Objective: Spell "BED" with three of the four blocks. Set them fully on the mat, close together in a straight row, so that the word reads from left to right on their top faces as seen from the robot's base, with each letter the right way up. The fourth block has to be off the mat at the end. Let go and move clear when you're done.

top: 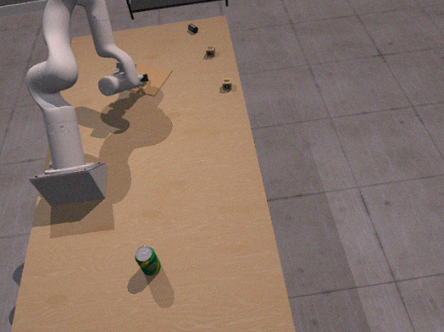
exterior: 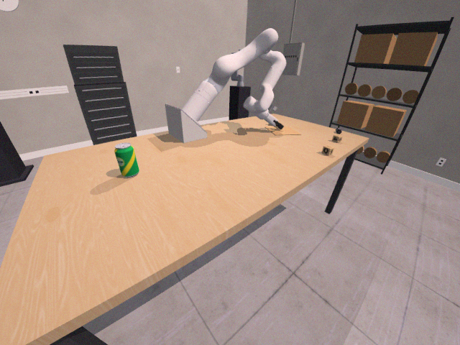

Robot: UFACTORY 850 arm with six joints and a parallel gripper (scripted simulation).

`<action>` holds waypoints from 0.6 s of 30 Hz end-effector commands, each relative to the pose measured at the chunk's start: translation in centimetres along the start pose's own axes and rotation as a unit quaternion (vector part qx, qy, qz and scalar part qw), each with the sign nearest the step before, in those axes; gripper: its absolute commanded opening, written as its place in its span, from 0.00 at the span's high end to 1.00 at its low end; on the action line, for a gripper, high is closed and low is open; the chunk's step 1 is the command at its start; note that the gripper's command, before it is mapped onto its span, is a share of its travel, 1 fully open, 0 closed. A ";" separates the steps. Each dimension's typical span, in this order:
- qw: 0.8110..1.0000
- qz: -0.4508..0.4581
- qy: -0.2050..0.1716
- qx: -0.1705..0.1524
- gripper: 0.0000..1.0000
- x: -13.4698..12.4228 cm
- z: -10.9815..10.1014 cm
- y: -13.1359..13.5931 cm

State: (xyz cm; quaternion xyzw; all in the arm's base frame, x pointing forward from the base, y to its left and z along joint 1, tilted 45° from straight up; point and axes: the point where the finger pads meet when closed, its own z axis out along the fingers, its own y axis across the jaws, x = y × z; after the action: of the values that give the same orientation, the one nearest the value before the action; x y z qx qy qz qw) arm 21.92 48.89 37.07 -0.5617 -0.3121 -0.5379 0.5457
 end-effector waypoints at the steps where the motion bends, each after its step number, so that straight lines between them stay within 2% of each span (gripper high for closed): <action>1: 1.000 0.000 0.000 0.000 0.46 0.0 0.0 0.0; 6: 1.000 0.000 0.000 0.000 0.42 0.0 0.0 0.0; 7: 1.000 0.000 0.000 0.000 0.38 0.0 0.0 0.0; 18: 1.000 0.000 0.000 0.000 0.38 0.0 0.0 0.0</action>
State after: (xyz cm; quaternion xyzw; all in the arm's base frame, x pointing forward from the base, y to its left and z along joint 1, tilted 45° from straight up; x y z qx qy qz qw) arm 21.92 48.89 37.06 -0.5618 -0.3121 -0.5378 0.5456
